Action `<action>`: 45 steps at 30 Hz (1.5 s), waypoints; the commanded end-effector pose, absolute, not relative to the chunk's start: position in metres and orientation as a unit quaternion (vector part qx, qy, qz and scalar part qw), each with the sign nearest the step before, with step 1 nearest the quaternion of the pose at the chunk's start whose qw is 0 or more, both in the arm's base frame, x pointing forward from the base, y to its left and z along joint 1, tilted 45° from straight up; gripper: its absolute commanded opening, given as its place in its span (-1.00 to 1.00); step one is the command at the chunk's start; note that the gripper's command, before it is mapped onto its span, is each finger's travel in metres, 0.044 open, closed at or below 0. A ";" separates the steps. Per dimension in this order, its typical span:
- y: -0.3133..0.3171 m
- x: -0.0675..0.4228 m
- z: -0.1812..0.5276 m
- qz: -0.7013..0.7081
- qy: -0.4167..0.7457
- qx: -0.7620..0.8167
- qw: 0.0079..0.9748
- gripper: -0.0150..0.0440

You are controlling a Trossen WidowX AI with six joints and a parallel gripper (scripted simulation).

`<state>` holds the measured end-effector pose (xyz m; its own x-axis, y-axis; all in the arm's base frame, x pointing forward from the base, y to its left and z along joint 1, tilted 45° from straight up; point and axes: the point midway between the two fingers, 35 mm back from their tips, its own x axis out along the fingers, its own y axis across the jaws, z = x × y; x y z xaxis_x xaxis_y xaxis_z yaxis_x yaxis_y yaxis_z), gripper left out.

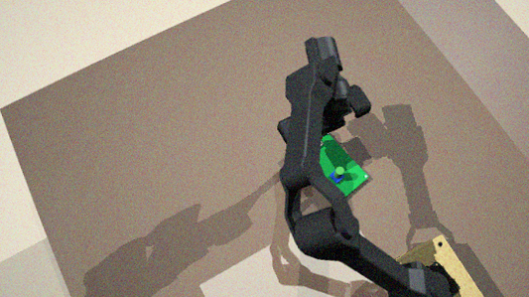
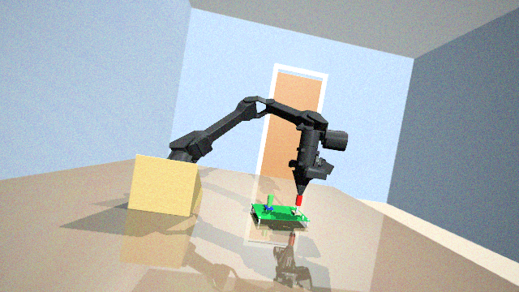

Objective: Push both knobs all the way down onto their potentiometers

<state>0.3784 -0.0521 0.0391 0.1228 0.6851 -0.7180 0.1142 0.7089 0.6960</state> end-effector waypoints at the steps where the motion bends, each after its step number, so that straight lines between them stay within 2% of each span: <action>1: -0.046 0.379 0.035 0.213 0.628 0.319 0.677 -0.49; 45: -0.040 0.381 0.029 0.213 0.628 0.319 0.677 -0.49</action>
<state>0.3796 -0.0449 0.0317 0.1252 0.6850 -0.7177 0.1159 0.7083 0.6963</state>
